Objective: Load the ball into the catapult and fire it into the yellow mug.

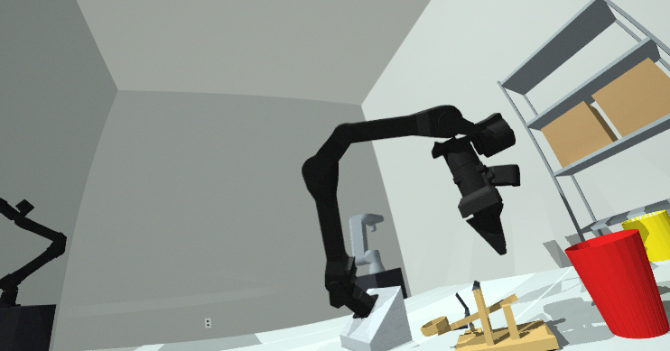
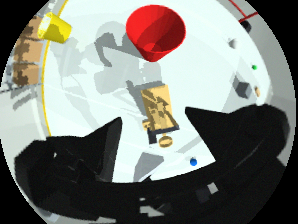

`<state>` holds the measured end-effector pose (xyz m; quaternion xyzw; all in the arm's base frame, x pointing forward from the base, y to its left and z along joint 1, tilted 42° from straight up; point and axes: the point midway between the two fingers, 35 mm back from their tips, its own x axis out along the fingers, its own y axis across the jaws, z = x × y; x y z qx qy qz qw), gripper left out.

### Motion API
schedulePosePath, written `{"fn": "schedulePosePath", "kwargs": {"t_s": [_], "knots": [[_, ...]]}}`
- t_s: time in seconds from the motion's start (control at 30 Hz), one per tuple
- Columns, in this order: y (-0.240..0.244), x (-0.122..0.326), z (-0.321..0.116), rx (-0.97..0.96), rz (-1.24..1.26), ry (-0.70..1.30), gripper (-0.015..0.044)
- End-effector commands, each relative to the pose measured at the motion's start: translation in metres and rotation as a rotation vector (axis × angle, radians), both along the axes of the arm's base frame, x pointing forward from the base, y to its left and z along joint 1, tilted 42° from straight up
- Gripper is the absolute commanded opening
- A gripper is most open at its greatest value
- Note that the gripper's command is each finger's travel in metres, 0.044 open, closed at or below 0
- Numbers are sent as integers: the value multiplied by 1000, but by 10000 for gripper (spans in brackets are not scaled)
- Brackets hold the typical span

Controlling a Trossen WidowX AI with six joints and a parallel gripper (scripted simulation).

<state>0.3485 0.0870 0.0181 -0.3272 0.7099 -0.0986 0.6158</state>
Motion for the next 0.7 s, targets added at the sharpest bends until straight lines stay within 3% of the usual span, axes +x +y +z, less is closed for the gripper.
{"fn": "schedulePosePath", "kwargs": {"t_s": [0.0, 0.23, 0.4, 0.67], "knots": [[-19, -5, -1, -76, 53, 90, 440], [-22, -5, 0, -87, 62, 104, 440], [-52, -8, -33, -89, 62, 103, 440], [-57, -9, -38, -89, 62, 103, 440]]}}
